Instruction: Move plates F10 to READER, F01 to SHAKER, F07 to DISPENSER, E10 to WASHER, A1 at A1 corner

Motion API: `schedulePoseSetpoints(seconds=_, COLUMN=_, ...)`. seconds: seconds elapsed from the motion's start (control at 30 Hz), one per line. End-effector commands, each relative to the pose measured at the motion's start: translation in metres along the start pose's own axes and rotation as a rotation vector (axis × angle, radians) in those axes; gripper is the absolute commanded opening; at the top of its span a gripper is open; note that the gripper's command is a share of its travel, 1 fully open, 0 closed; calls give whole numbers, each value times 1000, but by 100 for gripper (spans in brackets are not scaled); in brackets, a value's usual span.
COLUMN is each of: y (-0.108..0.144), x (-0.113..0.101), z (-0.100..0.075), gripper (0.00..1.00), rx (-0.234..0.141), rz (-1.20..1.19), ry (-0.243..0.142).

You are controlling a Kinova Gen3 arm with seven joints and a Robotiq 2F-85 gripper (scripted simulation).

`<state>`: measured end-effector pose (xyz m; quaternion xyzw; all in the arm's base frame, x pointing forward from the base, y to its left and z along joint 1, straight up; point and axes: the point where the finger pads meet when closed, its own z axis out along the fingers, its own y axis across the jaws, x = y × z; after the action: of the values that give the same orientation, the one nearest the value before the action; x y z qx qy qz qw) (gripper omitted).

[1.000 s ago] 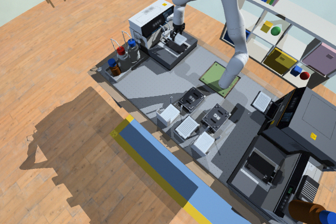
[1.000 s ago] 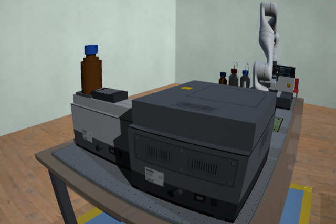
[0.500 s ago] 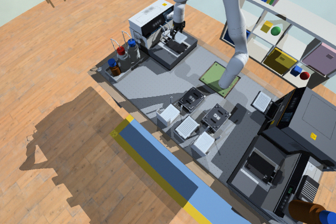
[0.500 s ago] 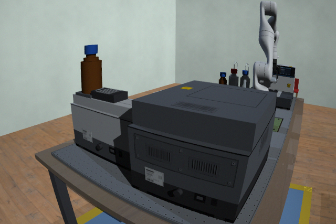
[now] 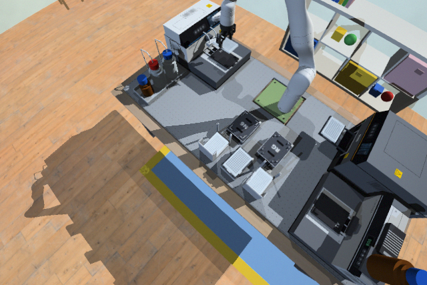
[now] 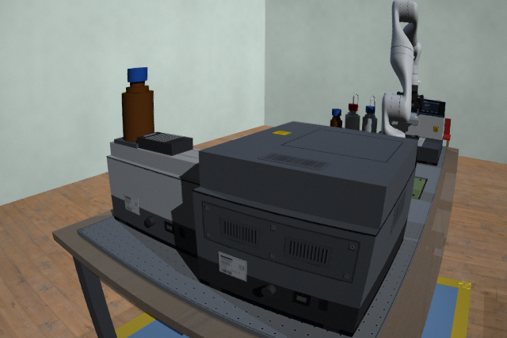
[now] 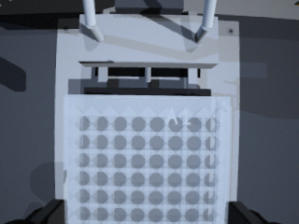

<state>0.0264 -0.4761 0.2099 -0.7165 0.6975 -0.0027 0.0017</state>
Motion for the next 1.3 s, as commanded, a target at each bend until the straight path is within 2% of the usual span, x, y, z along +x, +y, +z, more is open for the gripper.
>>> schedulePoseSetpoints(seconds=0.0, y=0, x=0, z=-5, gripper=94, rx=0, rz=0, ry=2)
schedulePoseSetpoints(seconds=0.17, y=0, x=0, z=-12, gripper=94, rx=0, rz=0, ry=2)
schedulePoseSetpoints(seconds=0.5, y=0, x=0, z=-12, gripper=94, rx=0, rz=0, ry=2)
schedulePoseSetpoints(seconds=0.87, y=-3, x=-36, z=-12, gripper=94, rx=0, rz=128, ry=2)
schedulePoseSetpoints(seconds=0.93, y=-3, x=-36, z=-12, gripper=94, rx=0, rz=128, ry=2)
schedulePoseSetpoints(seconds=1.27, y=-5, x=-67, z=-12, gripper=94, rx=0, rz=200, ry=2)
